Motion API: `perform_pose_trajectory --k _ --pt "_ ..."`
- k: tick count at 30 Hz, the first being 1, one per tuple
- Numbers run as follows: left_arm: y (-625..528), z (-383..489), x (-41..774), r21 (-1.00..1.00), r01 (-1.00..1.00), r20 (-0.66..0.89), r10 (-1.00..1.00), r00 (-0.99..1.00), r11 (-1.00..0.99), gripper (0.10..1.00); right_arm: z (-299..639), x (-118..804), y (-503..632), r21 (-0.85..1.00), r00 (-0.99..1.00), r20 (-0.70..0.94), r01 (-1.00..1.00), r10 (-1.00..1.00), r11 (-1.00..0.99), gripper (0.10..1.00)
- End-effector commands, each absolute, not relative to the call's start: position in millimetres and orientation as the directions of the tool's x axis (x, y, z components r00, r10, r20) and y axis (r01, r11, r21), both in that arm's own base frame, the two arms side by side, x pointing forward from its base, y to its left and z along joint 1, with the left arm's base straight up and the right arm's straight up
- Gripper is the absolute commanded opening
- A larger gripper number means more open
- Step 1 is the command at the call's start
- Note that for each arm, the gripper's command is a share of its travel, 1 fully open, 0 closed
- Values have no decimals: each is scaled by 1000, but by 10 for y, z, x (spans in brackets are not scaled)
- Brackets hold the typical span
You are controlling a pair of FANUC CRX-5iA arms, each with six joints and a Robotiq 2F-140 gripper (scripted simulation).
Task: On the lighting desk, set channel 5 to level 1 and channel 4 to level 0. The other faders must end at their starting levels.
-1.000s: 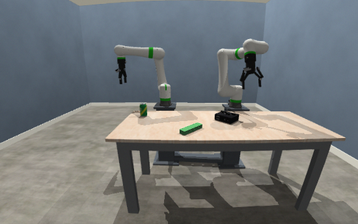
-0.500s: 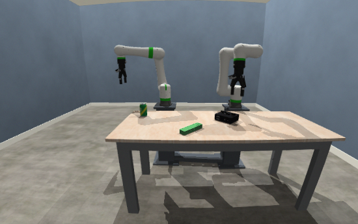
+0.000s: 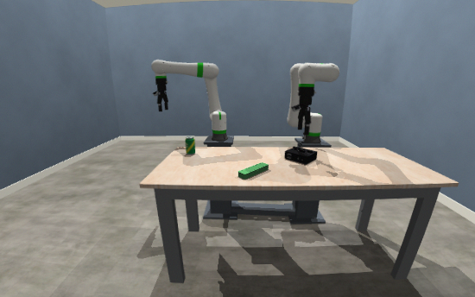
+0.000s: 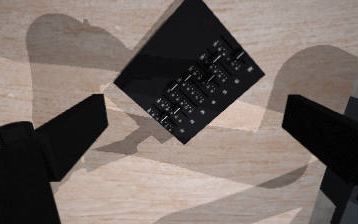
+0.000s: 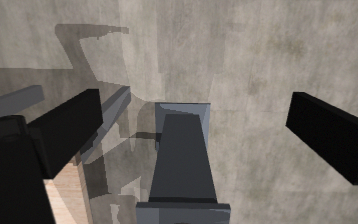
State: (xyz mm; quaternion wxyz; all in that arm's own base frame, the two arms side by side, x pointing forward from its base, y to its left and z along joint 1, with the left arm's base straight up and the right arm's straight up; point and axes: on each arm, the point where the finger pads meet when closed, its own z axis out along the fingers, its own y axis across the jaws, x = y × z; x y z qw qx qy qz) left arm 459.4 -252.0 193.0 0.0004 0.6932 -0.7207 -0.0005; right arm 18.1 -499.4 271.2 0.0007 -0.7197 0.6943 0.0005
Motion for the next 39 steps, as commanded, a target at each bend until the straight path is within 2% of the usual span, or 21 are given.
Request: perform_pose_trajectory --k 1,9,12,23,25,29,39 --pt "-2523 1938 4597 0 -999 1 -999 -39 39 1000 2720 180 -4997 0 36 0 -999 -999 -36 1000" --pt "-2510 1960 4582 0 -1000 1 -1000 -16 16 1000 2720 180 -4997 0 36 0 -999 -999 -36 1000" --pt "-2409 2118 4465 1 -988 6 -988 153 -153 1000 2720 180 -4997 0 36 0 -999 -999 -36 1000" --pt "-2198 2446 4178 8 -861 14 -861 509 -509 1000 2720 180 -4997 0 36 0 -999 -999 -36 1000" --pt "-2198 2446 4178 8 -861 14 -861 509 -509 1000 2720 180 -4997 0 36 0 -999 -999 -36 1000" --pt "-2099 2598 4020 14 -748 16 -748 664 -664 1000 2720 180 -4997 0 36 0 -999 -999 -36 1000" --pt "-2085 2619 3998 15 -730 16 -730 684 -684 1000 2720 180 -4997 0 36 0 -999 -999 -36 1000"
